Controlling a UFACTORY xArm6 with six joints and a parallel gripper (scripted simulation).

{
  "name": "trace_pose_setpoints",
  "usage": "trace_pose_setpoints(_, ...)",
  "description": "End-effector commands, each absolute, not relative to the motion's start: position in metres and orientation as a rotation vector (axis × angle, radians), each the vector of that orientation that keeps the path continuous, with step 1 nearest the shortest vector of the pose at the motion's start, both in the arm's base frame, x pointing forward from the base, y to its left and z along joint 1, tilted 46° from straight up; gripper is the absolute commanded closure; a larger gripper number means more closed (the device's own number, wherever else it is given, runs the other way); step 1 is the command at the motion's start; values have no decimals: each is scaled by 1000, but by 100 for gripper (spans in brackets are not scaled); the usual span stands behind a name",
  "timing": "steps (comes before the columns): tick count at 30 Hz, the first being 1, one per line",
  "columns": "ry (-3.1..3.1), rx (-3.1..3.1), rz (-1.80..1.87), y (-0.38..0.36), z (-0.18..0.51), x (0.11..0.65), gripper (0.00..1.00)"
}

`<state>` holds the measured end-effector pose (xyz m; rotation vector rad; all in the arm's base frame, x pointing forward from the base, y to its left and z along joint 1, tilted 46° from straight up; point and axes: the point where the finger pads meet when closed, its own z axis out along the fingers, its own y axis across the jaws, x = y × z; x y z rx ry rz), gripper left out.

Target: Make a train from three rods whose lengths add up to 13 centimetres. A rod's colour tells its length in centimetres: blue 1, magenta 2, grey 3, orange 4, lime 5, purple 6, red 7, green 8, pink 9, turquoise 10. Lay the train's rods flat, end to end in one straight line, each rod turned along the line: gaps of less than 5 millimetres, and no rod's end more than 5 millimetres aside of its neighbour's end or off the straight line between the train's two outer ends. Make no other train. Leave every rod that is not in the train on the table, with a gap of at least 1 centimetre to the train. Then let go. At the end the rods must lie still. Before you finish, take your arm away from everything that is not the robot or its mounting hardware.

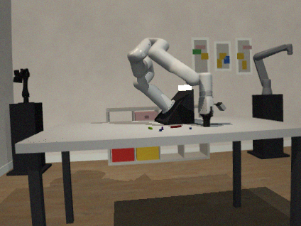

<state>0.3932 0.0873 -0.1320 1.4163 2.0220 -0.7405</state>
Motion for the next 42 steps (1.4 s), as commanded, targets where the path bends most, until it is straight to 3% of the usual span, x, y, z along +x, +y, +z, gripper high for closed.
trace_pose_setpoints(1,2022,1416,-736,89,-131,394,96)
trace_pose_setpoints(8,2022,1416,-736,89,-131,394,96)
trace_pose_setpoints(21,2022,1416,-736,89,-131,394,76)
trace_pose_setpoints(42,2022,1416,-736,98,-122,393,76)
